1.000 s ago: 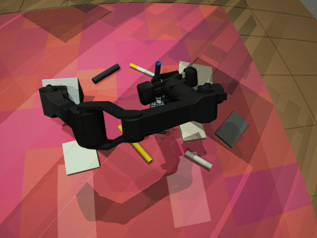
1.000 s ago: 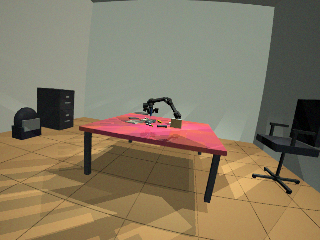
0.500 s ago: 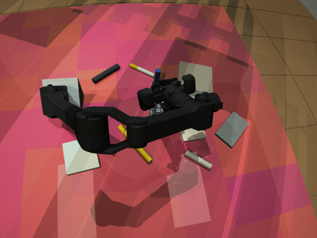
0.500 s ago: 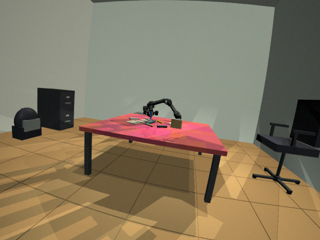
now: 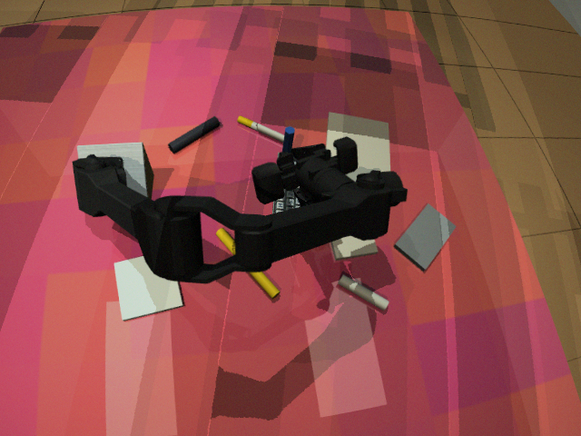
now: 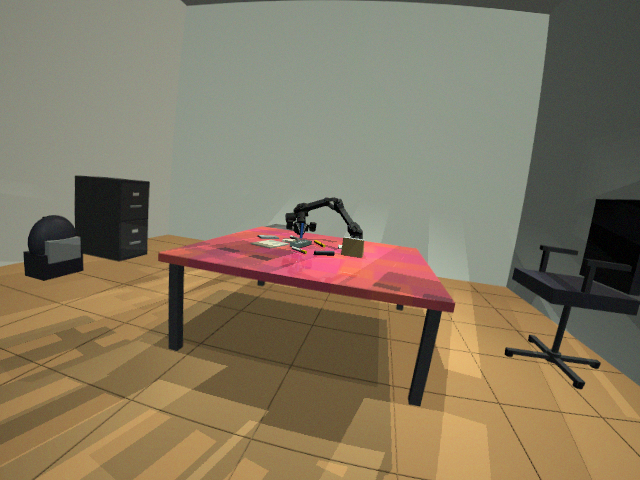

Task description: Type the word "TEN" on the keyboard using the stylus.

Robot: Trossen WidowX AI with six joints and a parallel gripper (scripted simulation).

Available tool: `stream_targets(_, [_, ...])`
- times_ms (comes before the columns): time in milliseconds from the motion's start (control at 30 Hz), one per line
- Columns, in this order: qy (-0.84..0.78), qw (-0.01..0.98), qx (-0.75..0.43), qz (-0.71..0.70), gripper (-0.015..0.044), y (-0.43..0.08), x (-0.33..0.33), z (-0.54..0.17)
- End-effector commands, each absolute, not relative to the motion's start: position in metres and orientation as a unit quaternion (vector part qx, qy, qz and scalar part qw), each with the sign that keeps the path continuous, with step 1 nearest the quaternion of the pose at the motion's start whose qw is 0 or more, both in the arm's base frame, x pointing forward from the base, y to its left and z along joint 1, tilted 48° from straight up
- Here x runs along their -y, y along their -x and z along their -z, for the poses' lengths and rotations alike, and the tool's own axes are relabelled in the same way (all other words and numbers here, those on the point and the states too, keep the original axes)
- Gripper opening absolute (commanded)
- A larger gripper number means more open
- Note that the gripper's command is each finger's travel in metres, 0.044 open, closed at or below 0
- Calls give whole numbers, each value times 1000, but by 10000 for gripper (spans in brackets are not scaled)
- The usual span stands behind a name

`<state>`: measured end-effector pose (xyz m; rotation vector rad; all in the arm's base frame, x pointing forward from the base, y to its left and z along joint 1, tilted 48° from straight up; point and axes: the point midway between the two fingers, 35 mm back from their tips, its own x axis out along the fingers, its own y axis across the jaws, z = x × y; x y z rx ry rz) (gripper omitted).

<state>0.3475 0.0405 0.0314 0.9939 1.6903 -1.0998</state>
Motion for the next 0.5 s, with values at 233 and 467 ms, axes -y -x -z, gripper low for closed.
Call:
stream_targets(233, [-396, 433, -679, 441, 81, -346, -39, -31])
stream_targets(467, [-396, 433, -679, 441, 81, -346, -37, -29])
